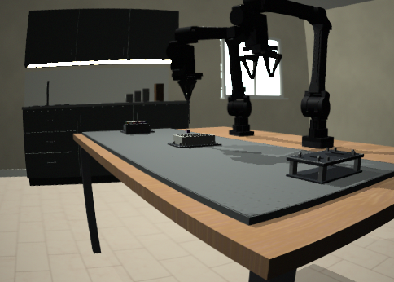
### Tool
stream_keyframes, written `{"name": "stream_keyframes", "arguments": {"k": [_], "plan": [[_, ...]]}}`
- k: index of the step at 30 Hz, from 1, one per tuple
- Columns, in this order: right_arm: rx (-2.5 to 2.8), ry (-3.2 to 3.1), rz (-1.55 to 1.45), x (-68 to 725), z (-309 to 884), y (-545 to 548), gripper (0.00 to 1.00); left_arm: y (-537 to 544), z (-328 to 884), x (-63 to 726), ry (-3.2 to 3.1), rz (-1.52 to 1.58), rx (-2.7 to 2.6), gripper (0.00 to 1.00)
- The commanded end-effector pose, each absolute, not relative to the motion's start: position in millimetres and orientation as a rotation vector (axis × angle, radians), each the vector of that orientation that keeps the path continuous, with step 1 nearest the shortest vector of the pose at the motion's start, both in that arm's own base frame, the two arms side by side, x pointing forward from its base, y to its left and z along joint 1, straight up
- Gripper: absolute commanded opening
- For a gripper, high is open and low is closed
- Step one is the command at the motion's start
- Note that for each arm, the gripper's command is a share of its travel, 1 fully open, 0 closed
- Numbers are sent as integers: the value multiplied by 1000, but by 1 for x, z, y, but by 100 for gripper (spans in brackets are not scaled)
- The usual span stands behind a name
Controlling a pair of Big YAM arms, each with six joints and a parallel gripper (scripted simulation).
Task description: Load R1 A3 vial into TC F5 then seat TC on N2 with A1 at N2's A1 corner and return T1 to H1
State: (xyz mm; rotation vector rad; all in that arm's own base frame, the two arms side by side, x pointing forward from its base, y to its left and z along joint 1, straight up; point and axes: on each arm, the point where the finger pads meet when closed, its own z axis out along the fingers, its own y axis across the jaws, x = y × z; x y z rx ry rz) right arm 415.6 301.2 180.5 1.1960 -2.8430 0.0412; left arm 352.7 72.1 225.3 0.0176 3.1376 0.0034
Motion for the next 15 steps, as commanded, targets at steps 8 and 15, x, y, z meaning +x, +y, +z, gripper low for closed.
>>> {"name": "stream_keyframes", "arguments": {"k": [8, 15], "plan": [[1203, -2870, 24, 419, 188, 296, 7, 72, 240, 361, 3106, 12, 41, 100], [1202, -2868, 24, 419, 185, 296, 7, 72, 240, 361, 3106, 12, 41, 100]]}}
